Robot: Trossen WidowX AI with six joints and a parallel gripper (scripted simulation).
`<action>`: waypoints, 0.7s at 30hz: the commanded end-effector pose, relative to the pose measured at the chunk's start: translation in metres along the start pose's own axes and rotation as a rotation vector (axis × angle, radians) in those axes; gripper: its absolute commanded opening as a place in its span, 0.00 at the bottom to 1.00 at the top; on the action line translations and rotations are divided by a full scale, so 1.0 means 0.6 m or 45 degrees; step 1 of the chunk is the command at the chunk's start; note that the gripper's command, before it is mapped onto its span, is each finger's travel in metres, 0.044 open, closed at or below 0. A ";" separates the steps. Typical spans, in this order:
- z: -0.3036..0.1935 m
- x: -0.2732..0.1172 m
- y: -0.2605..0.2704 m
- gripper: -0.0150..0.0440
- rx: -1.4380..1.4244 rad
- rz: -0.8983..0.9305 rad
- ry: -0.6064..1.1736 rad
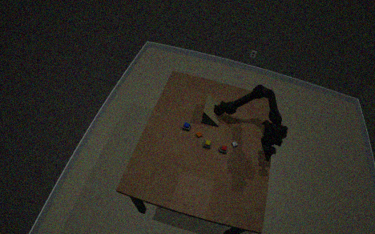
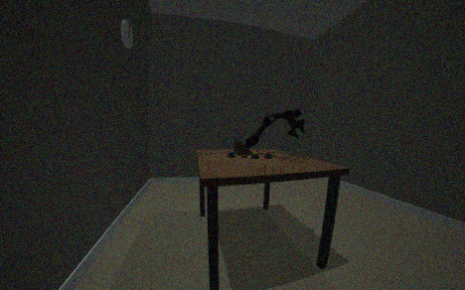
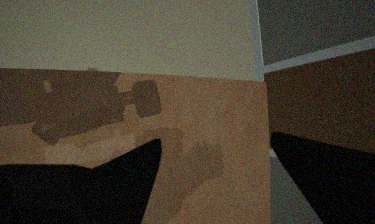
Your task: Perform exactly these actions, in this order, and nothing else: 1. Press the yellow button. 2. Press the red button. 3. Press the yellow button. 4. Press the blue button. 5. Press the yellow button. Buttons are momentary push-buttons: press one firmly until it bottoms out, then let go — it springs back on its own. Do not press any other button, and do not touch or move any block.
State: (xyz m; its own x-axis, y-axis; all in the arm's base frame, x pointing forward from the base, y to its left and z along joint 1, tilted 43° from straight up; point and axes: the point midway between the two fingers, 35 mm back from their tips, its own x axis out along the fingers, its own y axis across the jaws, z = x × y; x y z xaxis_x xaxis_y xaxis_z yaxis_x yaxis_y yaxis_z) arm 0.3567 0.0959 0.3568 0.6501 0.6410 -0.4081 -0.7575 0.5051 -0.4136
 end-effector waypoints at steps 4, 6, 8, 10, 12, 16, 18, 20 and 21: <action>-0.229 0.008 -0.017 0.93 0.548 0.076 0.378; -0.297 -0.003 -0.010 0.93 0.738 0.103 0.483; -0.363 -0.020 0.004 0.93 0.943 0.133 0.581; -0.424 -0.042 0.025 0.93 1.164 0.168 0.671; -0.480 -0.068 0.053 0.93 1.404 0.212 0.751; -0.559 -0.123 0.117 0.93 1.873 0.318 0.852; -0.571 -0.135 0.133 0.93 1.983 0.349 0.866; -0.574 -0.138 0.136 0.93 2.006 0.355 0.868; -0.574 -0.138 0.136 0.93 2.006 0.355 0.868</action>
State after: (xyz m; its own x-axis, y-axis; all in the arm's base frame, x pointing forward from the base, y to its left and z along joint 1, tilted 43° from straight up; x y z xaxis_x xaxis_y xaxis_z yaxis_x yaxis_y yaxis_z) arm 0.2660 -0.1166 0.0760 0.1068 0.6566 -0.7467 0.0714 0.7440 0.6644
